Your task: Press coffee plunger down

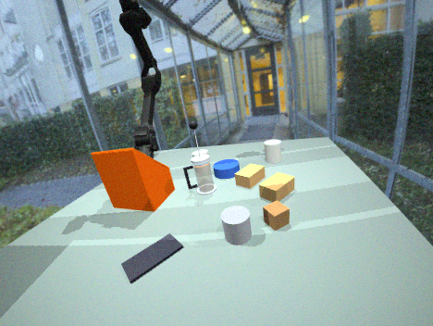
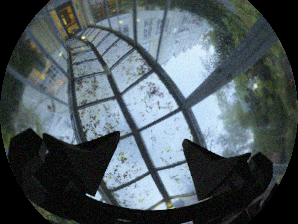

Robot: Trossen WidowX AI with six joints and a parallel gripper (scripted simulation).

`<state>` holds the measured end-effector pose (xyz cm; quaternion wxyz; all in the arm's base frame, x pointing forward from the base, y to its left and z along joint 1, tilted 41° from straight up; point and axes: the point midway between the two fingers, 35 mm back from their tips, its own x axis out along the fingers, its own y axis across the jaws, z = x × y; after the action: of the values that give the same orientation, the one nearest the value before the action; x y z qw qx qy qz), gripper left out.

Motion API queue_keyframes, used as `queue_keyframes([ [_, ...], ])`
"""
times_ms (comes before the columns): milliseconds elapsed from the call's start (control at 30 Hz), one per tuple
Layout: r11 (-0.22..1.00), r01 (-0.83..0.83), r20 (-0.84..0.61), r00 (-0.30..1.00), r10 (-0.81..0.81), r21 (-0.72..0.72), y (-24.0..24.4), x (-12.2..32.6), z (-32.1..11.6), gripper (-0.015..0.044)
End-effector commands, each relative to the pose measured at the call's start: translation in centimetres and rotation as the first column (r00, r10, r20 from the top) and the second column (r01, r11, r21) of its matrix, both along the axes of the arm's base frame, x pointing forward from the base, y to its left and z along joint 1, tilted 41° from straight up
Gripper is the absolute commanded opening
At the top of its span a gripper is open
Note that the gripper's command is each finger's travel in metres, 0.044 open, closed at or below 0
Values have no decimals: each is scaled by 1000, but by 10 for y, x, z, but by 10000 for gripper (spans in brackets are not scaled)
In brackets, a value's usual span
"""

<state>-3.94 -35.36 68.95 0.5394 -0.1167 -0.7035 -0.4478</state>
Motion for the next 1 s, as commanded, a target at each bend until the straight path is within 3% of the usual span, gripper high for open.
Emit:
queue_keyframes([
  [0, 1000, 3, -7, 1000, -3, 12, -2, 1, -1, 426],
  [133, 988, 47, -101, 994, -32, 149, -27, 13, -14, 440],
  [300, 891, 166, -340, 940, -14, 423, -80, 41, -58, 440],
  [567, 652, 369, -646, 723, 246, 662, -135, 90, -164, 440],
  [800, 512, 462, -689, 514, 511, 724, -140, 123, -252, 440],
  [967, 435, 525, -630, 277, 725, 731, -124, 148, -331, 440],
])
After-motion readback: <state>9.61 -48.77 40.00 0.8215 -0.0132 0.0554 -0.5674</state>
